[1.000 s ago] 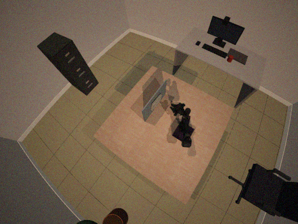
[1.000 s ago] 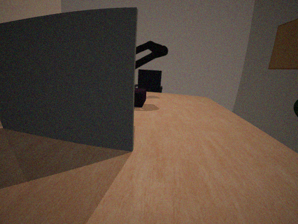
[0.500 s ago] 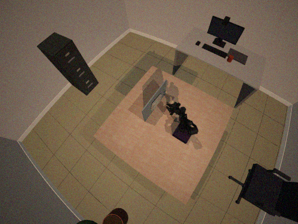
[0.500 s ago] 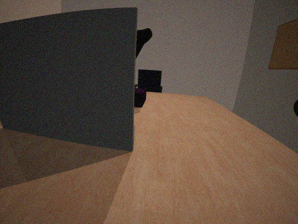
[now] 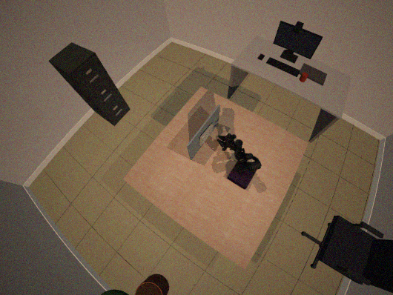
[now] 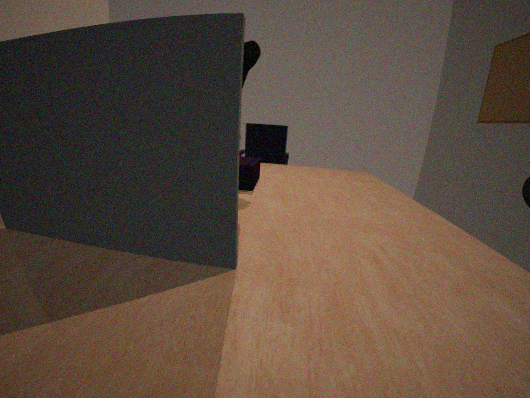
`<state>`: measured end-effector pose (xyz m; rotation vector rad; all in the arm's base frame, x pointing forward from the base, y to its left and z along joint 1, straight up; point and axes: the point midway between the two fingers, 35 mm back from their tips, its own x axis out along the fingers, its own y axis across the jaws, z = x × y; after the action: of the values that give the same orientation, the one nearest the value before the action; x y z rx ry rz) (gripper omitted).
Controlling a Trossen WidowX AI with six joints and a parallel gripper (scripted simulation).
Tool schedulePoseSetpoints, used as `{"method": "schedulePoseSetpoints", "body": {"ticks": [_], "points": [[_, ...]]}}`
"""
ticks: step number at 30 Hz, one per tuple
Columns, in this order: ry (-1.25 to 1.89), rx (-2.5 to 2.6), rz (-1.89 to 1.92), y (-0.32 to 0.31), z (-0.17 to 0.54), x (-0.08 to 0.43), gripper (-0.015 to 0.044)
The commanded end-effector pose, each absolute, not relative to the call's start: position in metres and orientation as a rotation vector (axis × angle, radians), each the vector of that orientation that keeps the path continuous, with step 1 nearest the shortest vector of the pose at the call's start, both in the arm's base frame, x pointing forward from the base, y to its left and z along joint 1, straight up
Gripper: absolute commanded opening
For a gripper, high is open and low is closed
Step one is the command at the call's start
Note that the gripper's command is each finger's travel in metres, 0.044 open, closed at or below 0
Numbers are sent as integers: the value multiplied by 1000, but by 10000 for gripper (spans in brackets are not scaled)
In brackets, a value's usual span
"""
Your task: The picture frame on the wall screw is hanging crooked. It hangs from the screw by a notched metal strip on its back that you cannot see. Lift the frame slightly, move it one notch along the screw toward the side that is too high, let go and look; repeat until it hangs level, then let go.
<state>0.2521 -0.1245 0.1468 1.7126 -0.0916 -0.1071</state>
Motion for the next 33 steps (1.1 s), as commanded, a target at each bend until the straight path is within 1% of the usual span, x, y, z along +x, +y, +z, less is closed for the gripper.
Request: {"method": "schedulePoseSetpoints", "body": {"ticks": [1, 6, 25, 33], "points": [[-105, 1712, -93, -130, 151, 278, 260], [-120, 1715, -80, -129, 146, 312, 260], [-121, 1715, -79, -129, 146, 314, 260], [-121, 1715, -79, -131, 147, 324, 260]]}}
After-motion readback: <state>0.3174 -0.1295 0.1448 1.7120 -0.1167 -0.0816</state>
